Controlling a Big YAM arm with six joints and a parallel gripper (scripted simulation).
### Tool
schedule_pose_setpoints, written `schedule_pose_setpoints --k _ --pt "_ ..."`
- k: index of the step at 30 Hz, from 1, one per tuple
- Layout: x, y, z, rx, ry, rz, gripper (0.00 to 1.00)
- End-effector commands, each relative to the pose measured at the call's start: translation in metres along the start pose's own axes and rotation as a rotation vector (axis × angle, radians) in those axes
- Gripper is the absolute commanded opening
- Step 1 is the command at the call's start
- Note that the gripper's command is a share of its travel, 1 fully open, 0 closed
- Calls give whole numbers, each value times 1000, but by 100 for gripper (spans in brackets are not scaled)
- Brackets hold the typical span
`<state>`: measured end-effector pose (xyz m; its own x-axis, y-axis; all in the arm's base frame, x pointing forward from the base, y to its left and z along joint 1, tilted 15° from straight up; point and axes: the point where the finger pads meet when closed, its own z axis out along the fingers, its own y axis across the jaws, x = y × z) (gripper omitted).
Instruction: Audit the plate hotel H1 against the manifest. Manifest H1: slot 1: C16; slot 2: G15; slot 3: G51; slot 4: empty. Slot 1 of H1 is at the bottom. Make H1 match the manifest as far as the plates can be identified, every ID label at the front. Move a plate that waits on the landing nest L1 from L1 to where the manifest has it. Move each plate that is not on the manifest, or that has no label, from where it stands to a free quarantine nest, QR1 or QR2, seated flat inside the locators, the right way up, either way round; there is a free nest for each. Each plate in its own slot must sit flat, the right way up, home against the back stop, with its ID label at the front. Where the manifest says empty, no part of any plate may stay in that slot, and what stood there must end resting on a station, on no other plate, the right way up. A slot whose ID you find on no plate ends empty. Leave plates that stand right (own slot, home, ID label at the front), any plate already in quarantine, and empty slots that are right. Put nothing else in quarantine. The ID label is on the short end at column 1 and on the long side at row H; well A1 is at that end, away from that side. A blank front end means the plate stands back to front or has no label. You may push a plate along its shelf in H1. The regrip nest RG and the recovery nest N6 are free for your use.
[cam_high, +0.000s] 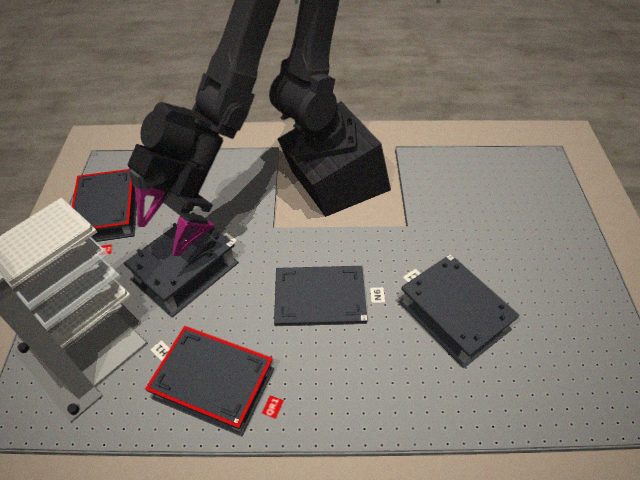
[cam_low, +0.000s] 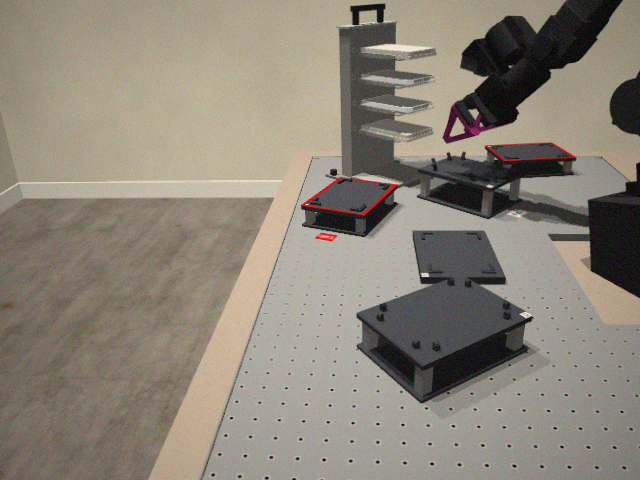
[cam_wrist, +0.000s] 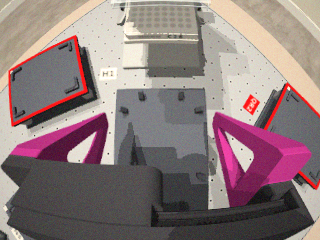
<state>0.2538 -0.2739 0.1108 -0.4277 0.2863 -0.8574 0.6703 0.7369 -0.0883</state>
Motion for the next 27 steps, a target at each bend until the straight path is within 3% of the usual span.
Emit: schedule_pose_setpoints --k 1,27 --pt "-3 -5 -7 11 -10 -7 100" --pt "-2 -5 -47 11 -9 -7 100"
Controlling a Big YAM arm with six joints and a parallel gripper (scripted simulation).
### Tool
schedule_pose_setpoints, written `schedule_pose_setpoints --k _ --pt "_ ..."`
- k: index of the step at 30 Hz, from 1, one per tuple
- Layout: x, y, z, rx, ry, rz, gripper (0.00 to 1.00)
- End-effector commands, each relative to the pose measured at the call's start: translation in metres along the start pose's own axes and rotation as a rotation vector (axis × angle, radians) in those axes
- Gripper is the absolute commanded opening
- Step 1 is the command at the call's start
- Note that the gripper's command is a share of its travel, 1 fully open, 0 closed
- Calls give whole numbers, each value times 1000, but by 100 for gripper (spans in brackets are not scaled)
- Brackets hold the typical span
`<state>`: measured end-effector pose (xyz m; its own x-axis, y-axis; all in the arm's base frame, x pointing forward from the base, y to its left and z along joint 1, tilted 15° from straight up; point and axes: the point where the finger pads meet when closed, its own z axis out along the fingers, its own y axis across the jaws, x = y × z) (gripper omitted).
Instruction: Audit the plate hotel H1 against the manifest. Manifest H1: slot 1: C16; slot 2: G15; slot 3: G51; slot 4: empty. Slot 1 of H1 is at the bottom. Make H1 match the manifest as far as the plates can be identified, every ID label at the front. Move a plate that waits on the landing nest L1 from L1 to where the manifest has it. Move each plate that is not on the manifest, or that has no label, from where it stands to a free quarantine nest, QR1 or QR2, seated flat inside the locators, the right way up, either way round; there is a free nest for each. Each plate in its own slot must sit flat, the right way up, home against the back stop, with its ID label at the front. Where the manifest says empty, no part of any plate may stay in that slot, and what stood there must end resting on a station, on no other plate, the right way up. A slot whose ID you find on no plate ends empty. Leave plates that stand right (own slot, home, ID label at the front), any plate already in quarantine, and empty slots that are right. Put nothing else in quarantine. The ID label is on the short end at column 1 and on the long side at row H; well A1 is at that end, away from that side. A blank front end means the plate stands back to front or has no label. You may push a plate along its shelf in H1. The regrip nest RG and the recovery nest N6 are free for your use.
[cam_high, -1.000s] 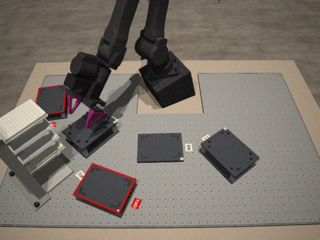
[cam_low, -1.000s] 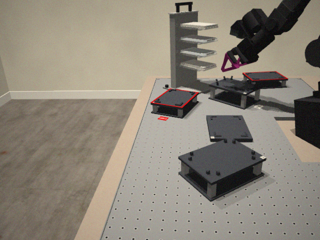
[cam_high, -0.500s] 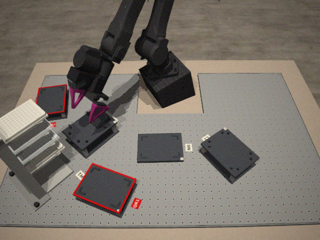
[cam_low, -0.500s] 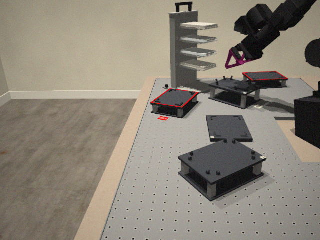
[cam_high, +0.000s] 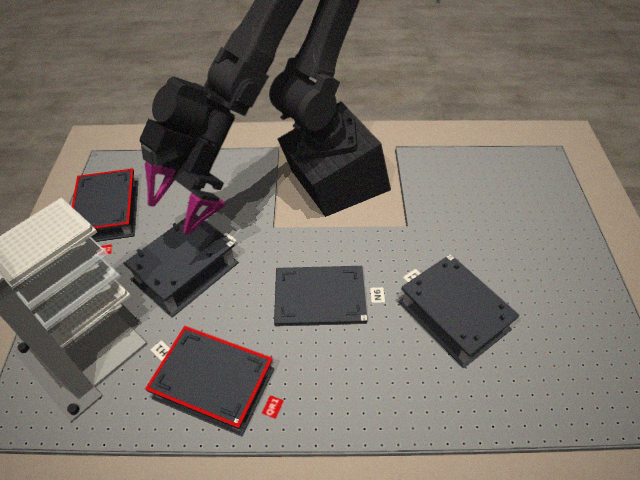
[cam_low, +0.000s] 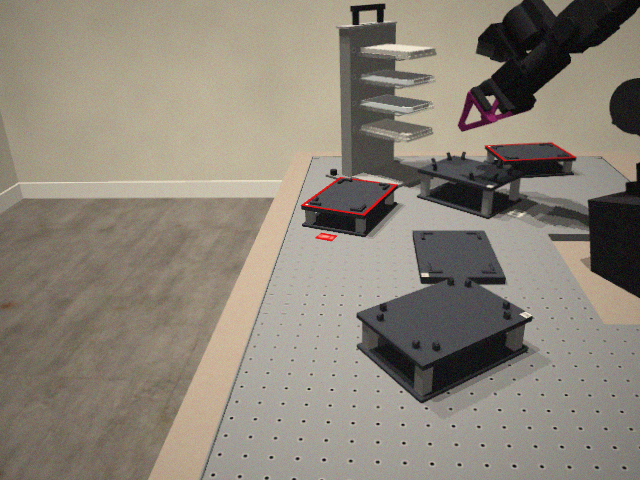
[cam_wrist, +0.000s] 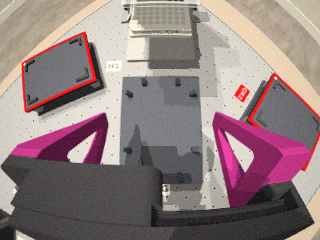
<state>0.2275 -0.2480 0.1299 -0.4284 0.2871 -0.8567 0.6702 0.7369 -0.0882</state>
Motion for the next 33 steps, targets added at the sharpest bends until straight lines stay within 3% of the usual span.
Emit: schedule_pose_setpoints --k 1,19,21,22,33 --pt "-35 -8 -10 16 -56 -9 100" --pt "-79 -2 -56 2 -75 1 100" --pt "-79 -2 -56 2 -75 1 100" --pt "-42 0 -40 0 -22 4 100" --pt "-15 -5 -14 12 -19 -8 100"
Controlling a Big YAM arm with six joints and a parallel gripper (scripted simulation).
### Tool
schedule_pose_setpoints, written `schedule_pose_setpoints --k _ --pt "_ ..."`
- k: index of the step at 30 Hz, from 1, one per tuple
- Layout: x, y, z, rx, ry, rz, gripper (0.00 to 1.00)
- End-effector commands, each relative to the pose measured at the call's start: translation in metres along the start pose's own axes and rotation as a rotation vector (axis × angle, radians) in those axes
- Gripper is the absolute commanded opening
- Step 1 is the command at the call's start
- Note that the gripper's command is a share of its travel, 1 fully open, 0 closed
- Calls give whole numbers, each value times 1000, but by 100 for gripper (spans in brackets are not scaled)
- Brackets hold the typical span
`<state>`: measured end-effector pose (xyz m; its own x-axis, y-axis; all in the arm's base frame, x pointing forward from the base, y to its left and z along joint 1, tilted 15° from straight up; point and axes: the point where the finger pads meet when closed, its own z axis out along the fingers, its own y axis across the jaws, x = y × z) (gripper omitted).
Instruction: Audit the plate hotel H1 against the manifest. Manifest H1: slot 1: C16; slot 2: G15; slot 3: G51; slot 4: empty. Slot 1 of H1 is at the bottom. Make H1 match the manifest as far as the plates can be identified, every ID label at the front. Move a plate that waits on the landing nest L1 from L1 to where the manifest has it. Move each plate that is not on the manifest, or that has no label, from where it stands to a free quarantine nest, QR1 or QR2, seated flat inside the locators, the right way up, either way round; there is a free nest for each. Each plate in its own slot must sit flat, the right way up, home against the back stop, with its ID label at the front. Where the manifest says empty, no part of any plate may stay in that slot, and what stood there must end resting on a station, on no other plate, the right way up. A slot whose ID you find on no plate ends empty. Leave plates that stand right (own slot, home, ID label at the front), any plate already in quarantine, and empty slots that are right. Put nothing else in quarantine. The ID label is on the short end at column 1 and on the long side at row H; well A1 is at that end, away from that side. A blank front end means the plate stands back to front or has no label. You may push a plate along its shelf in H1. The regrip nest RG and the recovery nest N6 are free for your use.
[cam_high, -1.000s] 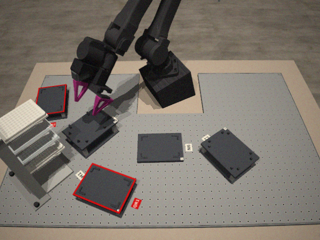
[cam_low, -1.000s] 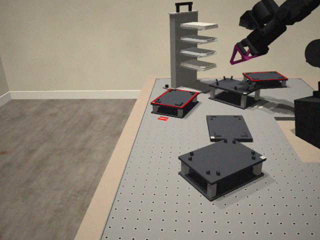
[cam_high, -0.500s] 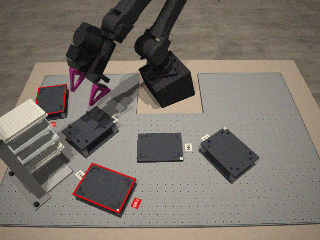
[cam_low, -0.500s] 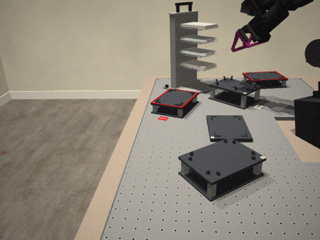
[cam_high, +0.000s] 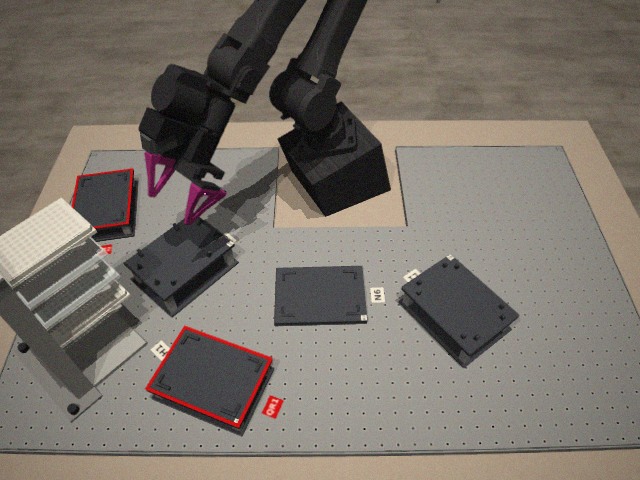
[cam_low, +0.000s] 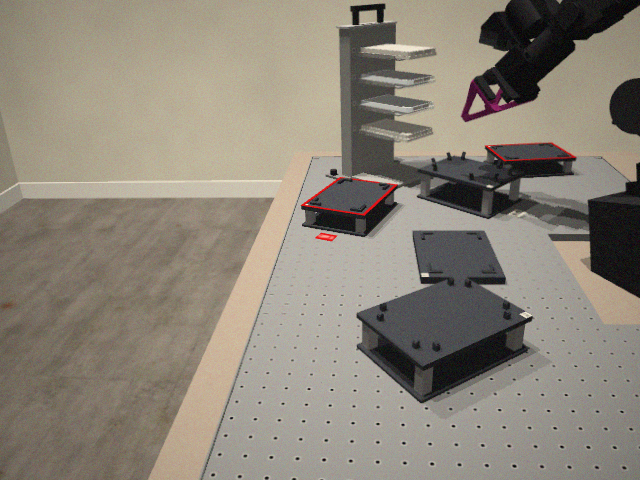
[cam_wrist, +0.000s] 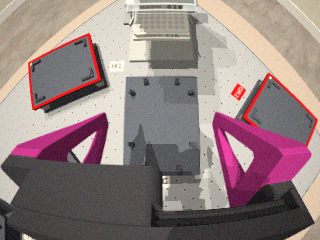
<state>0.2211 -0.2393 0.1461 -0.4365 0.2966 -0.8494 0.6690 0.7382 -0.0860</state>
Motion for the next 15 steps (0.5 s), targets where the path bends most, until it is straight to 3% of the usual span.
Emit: schedule_pose_setpoints --k 1,5,7,15 --pt "-4 -5 6 14 -34 -9 100" --pt "1 -6 11 14 -33 -9 100" --pt "-36 -7 9 16 -89 -13 100" --pt "-43 -3 18 5 -89 -4 100"
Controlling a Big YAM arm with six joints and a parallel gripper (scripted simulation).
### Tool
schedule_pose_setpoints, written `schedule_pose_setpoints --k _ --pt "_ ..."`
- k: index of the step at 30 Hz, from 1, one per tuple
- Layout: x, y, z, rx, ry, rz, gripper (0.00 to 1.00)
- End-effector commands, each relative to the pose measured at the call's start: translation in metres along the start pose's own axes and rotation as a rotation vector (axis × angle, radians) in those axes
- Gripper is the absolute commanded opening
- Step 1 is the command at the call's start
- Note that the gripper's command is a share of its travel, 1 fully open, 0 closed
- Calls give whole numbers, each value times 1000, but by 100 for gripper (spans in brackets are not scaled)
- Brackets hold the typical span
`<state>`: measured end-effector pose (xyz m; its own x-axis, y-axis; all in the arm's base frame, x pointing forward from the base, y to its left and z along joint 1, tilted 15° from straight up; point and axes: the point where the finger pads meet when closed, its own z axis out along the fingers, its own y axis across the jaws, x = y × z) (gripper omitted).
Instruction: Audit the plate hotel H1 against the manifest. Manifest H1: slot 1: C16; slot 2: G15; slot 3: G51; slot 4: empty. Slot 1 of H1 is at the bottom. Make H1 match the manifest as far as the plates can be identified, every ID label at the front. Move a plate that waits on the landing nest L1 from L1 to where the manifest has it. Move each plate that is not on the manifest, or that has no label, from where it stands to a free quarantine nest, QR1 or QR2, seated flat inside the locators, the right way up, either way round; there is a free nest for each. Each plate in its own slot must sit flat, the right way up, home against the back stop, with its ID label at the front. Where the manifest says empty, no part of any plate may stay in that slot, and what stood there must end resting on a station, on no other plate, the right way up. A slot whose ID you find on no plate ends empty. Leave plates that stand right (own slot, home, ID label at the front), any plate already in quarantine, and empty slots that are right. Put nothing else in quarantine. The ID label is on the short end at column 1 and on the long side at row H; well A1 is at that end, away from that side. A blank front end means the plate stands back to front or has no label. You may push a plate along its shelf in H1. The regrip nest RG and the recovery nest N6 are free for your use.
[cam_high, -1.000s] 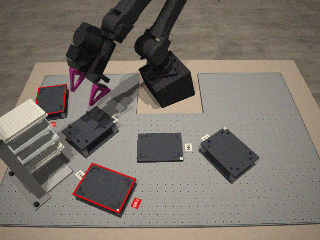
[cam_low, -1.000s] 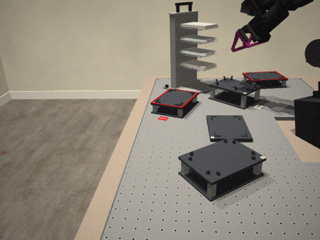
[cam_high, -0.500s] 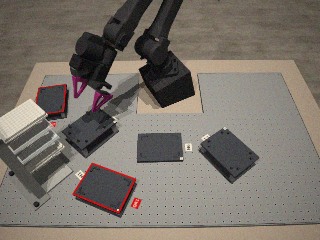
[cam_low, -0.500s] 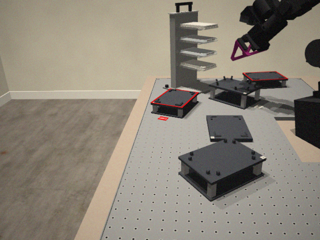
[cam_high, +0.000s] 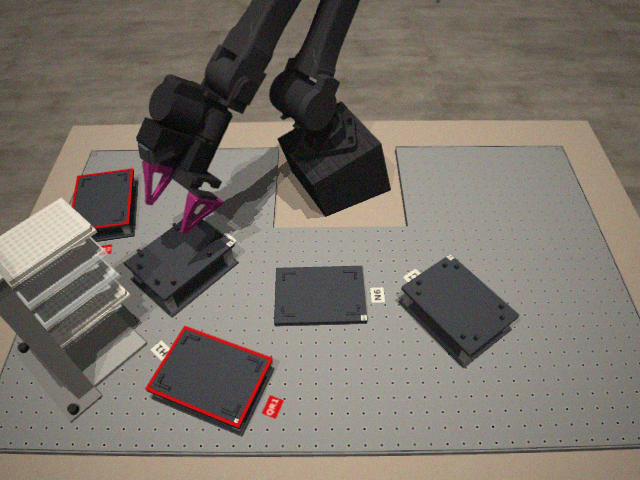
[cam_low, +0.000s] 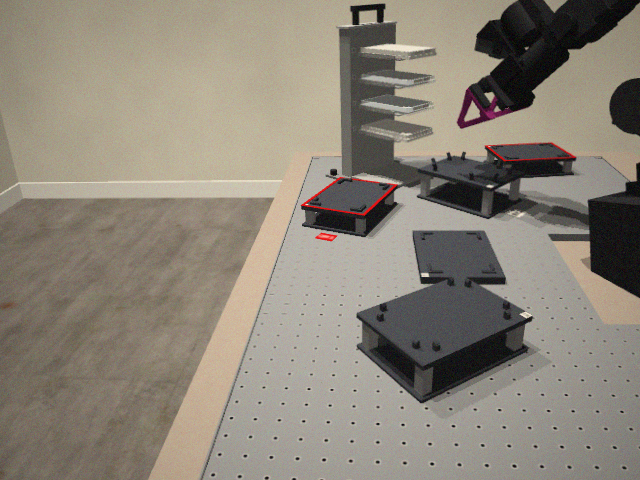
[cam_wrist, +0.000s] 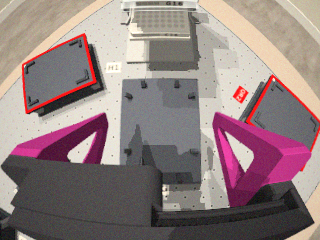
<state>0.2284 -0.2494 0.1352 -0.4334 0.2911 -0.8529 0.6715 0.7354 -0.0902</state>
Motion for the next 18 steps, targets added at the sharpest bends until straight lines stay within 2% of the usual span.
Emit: schedule_pose_setpoints --k 1,18 --pt "-47 -1 3 0 -82 0 100" --pt "-61 -1 18 -1 -81 2 100"
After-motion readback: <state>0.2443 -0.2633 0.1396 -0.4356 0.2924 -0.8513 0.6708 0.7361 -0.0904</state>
